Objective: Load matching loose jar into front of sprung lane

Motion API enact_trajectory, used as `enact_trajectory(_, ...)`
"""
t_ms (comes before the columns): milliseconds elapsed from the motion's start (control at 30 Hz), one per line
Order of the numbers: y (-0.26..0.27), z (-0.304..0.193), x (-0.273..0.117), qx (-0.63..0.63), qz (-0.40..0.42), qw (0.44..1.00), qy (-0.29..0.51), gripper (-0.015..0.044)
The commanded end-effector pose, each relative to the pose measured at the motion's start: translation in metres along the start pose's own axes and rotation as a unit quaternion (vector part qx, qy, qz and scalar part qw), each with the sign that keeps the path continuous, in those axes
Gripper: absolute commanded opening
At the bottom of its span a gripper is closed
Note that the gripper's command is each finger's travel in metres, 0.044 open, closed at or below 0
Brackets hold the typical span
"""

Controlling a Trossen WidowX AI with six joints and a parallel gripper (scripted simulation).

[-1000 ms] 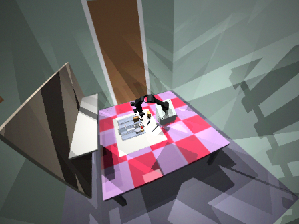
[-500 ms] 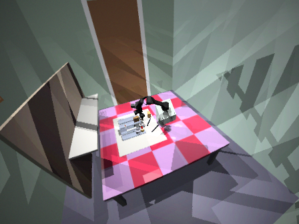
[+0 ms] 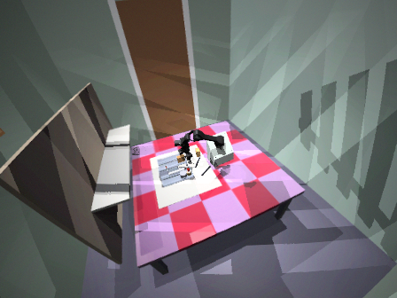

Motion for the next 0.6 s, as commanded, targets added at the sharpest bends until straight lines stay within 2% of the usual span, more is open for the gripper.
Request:
enact_trajectory(0, -0.0009, -0.0014, 0.0021, 0.004, 0.002, 1.0, -0.001, 0.0361)
enact_trajectory(233, -0.0009, -0.0014, 0.0021, 0.004, 0.002, 1.0, -0.001, 0.0178)
enact_trajectory(433, -0.0009, -0.0014, 0.0021, 0.004, 0.002, 1.0, -0.001, 0.0138)
enact_trajectory(567, -0.0001, -0.0076, 0.0014, 0.02, 0.004, 1.0, 0.005, 0.0032)
Point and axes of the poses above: the point midway between the two fingers, 35 mm back from their tips, its own x axis out along the fingers, its own y axis across the jaws, z = x × y, the point moved 2 cm from there along -x, back along the fingers, and after that the axes turned 4 degrees about -x, right-handed, at the moved point
